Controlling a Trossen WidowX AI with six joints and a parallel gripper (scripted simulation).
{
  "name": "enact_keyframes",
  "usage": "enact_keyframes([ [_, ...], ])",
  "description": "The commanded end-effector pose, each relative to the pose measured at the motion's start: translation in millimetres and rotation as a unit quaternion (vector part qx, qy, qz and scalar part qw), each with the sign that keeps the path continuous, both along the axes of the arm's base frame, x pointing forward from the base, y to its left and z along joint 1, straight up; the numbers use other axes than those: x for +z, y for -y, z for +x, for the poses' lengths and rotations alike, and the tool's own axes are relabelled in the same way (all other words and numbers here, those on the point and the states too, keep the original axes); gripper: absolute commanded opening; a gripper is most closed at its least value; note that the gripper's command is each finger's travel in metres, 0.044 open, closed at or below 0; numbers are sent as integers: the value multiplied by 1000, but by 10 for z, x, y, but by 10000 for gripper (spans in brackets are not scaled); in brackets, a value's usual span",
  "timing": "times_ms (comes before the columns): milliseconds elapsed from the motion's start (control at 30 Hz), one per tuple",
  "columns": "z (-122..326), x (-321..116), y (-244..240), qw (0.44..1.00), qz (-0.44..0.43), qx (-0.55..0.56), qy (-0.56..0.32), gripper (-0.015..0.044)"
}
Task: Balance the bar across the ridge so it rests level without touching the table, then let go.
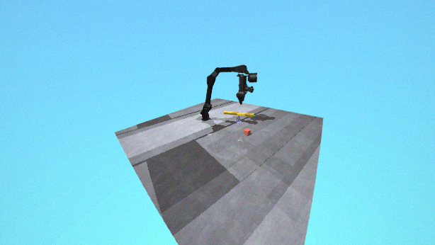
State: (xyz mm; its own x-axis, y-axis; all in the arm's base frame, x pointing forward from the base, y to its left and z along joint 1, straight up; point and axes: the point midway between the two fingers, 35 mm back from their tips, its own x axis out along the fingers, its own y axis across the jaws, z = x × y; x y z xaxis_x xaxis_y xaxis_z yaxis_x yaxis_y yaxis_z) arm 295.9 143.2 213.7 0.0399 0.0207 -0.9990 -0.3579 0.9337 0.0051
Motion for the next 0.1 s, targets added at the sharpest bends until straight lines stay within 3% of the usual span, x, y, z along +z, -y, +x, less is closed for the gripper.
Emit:
enact_keyframes([
  [0,-3,1,0,1000,0,0,-1,440],
  [67,-3,1,0,1000,0,0,-1,440],
])
